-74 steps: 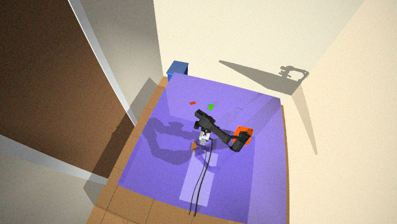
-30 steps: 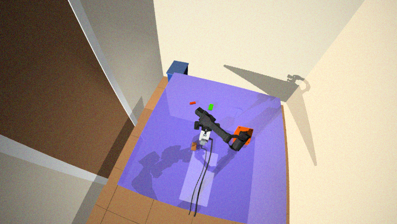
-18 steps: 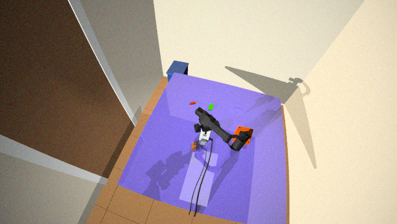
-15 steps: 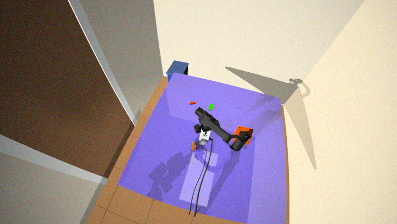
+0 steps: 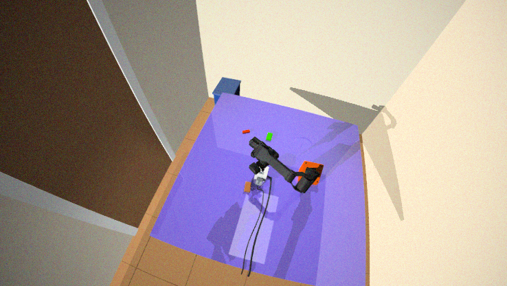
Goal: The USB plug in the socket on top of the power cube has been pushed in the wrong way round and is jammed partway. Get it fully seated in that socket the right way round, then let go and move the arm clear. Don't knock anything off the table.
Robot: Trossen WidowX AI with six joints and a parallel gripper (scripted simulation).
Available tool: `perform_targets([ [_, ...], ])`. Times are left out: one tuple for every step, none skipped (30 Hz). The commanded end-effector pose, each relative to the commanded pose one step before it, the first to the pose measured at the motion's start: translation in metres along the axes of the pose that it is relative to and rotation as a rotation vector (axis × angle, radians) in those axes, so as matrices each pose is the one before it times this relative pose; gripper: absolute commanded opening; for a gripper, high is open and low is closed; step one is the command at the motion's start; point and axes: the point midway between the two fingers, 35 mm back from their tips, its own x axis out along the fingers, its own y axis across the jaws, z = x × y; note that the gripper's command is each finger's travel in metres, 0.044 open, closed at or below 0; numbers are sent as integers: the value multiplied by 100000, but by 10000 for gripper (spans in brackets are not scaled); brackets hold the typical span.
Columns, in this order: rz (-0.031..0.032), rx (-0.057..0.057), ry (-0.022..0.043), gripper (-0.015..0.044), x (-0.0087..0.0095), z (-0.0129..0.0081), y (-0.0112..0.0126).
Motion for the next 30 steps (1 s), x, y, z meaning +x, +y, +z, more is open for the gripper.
perform_targets([
  [-58,-11720,113,0,22,-29,-18],
  [0,-2618,0,0,0,0,0],
  [0,-2618,0,0,0,0,0],
  [0,-2618,0,0,0,0,0],
  [0,-2618,0,0,0,0,0],
  [0,-2618,0,0,0,0,0],
  [0,-2618,0,0,0,0,0],
  [0,-2618,0,0,0,0,0],
  [0,-2618,0,0,0,0,0],
  [0,-2618,0,0,0,0,0],
  [0,-2618,0,0,0,0,0],
  [0,-2618,0,0,0,0,0],
  [0,-2618,0,0,0,0,0],
  [0,-2618,0,0,0,0,0],
  [0,-2618,0,0,0,0,0],
  [0,-2618,0,0,0,0,0],
  [0,-2618,0,0,0,0,0],
  [0,-2618,0,0,0,0,0],
  [0,-2618,0,0,0,0,0],
  [0,-2618,0,0,0,0,0],
  [0,-2618,0,0,0,0,0],
  [0,-2618,0,0,0,0,0],
  [0,-2618,0,0,0,0,0],
  [0,-2618,0,0,0,0,0],
  [0,-2618,0,0,0,0,0],
  [0,-2618,0,0,0,0,0],
  [0,-2618,0,0,0,0,0],
  [0,-2618,0,0,0,0,0],
  [0,-2618,0,0,0,0,0],
  [0,-2618,0,0,0,0,0],
])
